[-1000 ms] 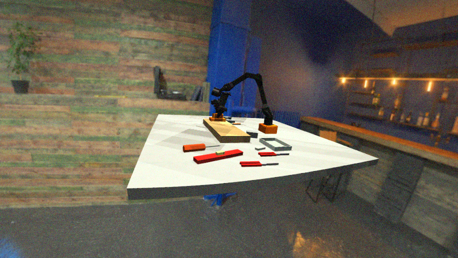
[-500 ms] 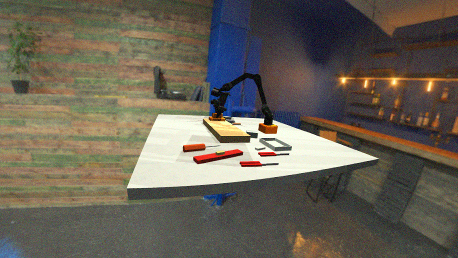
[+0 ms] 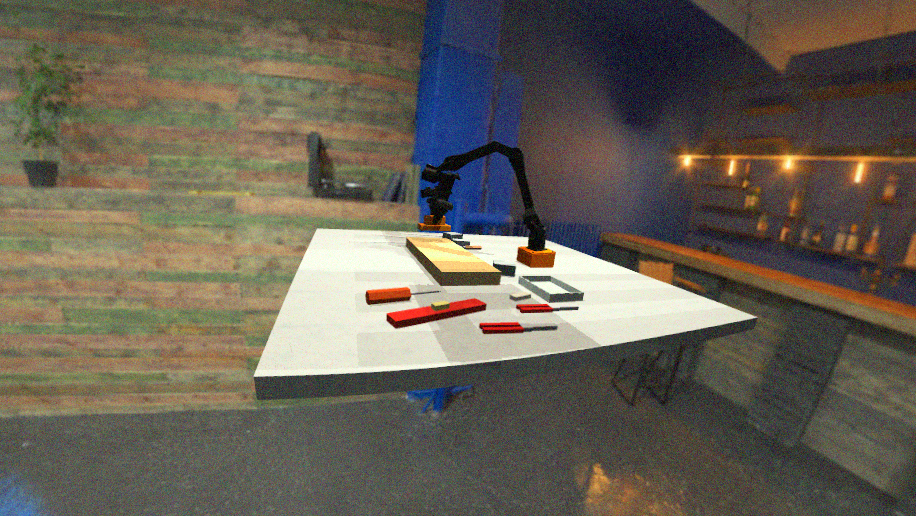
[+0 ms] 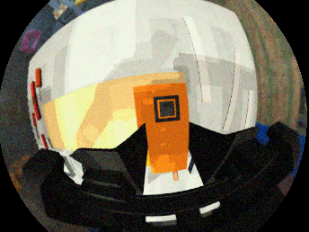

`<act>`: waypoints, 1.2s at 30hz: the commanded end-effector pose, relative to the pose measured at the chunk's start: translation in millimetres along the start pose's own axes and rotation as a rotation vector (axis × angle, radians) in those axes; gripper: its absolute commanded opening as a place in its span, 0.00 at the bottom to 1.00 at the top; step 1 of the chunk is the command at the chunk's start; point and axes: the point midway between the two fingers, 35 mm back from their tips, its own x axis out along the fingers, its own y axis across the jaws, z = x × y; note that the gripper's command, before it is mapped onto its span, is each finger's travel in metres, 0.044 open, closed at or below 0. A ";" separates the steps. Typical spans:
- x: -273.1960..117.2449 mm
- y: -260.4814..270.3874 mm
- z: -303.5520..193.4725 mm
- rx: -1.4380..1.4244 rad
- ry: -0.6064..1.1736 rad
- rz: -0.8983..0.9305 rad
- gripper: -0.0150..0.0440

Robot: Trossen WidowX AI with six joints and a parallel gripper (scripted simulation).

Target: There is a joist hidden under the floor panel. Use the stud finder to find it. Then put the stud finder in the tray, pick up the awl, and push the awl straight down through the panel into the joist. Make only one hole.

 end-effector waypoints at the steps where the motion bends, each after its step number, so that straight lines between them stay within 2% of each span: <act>1: -29.9 -1.6 8.2 -0.008 -0.017 -0.008 0.25; 6: -53.1 -0.8 11.7 -0.008 -0.016 -0.007 0.25; 14: -51.5 9.4 16.2 -0.033 -0.015 0.001 0.25; 36: -28.7 151.1 47.3 -0.357 -0.004 0.109 0.25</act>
